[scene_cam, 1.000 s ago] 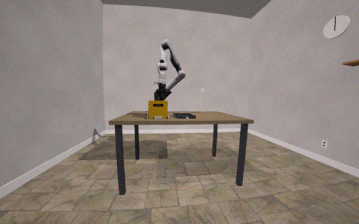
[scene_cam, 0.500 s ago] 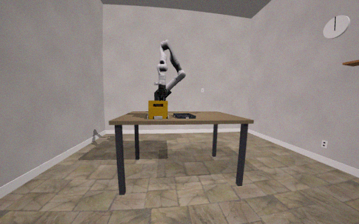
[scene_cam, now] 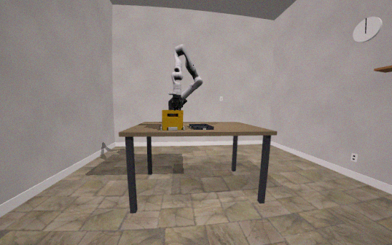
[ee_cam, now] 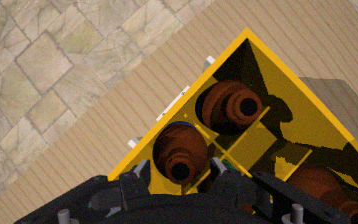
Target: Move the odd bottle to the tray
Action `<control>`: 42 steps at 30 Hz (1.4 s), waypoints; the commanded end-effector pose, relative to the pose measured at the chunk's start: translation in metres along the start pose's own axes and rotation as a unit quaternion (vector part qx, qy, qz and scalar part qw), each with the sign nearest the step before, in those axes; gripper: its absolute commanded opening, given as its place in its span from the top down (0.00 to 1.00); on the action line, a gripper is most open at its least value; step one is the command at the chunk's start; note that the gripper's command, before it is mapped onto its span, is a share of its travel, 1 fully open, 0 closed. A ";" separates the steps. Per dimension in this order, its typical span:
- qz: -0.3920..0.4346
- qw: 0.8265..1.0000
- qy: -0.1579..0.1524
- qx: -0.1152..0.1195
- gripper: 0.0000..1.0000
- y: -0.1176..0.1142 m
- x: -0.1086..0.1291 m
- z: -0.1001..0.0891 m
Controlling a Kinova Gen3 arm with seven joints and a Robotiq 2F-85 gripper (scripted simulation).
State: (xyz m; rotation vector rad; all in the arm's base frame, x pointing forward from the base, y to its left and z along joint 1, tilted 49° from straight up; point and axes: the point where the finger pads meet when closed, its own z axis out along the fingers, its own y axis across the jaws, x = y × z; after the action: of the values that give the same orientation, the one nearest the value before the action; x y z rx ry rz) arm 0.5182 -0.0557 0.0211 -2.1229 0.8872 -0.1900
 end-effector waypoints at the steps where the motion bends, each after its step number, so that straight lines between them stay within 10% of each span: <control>1: 0.001 1.000 0.002 0.001 0.36 -0.001 0.002 0.006; 42: 0.001 1.000 0.002 0.001 0.36 -0.001 0.002 0.016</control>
State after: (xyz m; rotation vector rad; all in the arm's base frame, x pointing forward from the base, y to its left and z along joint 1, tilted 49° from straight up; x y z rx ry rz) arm 0.5237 -0.0444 0.0117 -2.1248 0.8815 -0.1864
